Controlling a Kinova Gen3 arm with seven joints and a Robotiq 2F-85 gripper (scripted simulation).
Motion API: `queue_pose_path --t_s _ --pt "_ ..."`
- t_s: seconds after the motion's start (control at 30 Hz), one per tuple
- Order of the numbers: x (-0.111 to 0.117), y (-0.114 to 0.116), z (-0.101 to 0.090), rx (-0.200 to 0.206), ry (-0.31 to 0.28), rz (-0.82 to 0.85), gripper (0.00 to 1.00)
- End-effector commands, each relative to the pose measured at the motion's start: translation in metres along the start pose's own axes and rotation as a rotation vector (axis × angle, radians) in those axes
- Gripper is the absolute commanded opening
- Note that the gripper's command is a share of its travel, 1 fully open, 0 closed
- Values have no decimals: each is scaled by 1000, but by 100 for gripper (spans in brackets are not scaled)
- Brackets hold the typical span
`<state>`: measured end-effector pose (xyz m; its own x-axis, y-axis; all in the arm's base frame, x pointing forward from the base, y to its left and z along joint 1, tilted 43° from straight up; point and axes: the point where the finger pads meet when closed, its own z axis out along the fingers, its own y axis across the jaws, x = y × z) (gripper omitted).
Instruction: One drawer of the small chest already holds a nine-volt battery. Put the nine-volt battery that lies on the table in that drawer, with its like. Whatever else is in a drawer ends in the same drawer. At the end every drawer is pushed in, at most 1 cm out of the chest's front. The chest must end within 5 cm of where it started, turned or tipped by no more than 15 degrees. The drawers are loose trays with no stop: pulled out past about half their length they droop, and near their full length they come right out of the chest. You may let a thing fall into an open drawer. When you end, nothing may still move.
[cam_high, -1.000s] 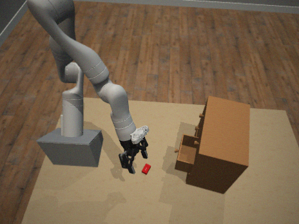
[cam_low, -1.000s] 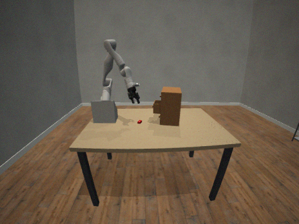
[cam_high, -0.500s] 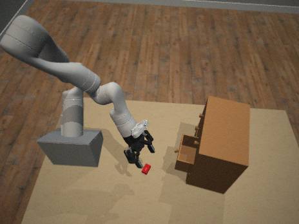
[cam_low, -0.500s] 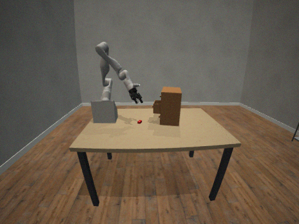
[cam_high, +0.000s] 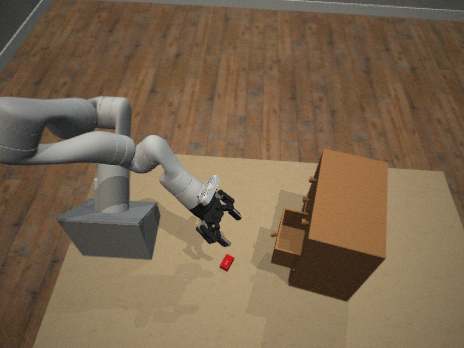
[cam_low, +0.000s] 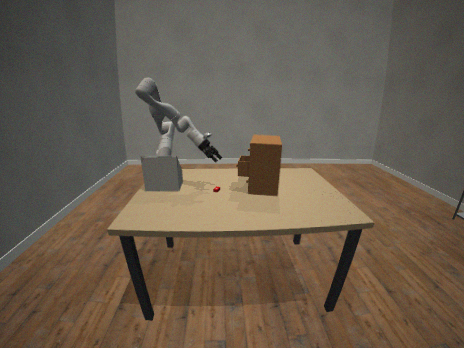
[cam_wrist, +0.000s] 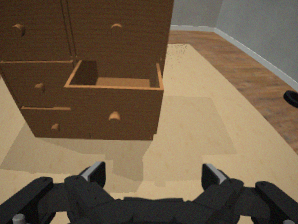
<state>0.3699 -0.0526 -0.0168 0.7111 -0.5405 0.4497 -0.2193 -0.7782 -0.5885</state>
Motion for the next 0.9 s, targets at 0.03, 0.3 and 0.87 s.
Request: queue_pose_path --t_s 0.03,0.3,0.87 --pt "-10 -15 -2 50 5 20 100" --pt "-17 -35 -7 112 13 23 100" --pt "-20 -43 -10 135 15 24 0"
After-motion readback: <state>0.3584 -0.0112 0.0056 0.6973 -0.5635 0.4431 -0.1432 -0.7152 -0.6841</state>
